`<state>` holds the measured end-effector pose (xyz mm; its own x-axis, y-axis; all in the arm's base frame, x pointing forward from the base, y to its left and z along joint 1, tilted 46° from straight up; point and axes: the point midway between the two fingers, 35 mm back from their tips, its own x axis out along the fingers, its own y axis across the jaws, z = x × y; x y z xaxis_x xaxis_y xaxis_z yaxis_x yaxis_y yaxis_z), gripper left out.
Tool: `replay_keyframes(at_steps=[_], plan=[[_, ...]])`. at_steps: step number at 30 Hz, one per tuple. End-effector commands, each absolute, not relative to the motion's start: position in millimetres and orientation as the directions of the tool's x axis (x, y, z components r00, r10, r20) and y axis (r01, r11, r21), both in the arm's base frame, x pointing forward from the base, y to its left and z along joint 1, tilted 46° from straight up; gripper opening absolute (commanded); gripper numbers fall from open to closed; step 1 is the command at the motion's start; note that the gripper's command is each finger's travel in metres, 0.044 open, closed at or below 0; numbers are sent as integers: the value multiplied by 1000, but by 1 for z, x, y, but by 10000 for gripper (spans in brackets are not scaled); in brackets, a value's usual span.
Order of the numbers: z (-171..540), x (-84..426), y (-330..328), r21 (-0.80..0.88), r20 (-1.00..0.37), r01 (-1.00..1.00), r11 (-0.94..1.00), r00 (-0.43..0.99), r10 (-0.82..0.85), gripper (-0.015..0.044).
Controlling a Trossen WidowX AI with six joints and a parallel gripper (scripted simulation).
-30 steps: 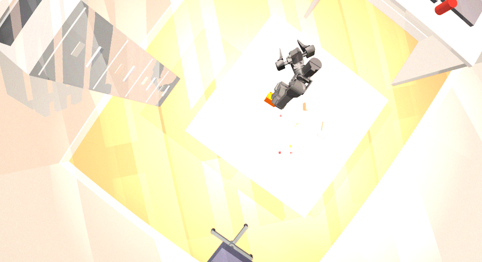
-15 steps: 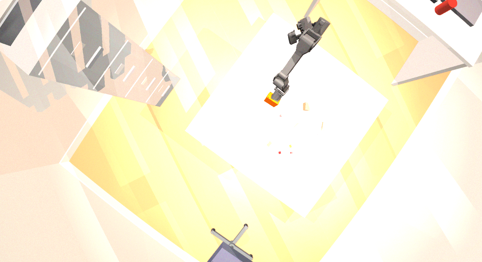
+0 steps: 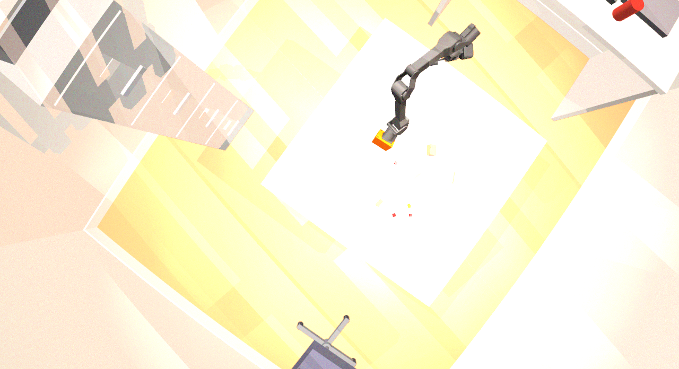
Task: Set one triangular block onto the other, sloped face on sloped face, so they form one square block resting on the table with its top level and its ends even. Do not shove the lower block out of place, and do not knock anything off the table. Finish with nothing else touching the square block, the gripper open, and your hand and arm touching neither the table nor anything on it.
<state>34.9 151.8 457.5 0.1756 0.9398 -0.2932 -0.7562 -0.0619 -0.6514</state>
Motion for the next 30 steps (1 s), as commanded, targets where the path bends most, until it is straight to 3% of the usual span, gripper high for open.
replay_keyframes(at_steps=[1,10,18,24,30], plan=[[431,92,178,-617,-404,-786,-26,289,868,440],[354,207,195,-541,-625,-841,-3,399,671,440],[270,293,164,-453,-783,-891,29,413,466,440],[211,332,127,-382,-862,-923,54,376,340,440],[134,355,77,-235,-943,-967,98,252,219,440]])
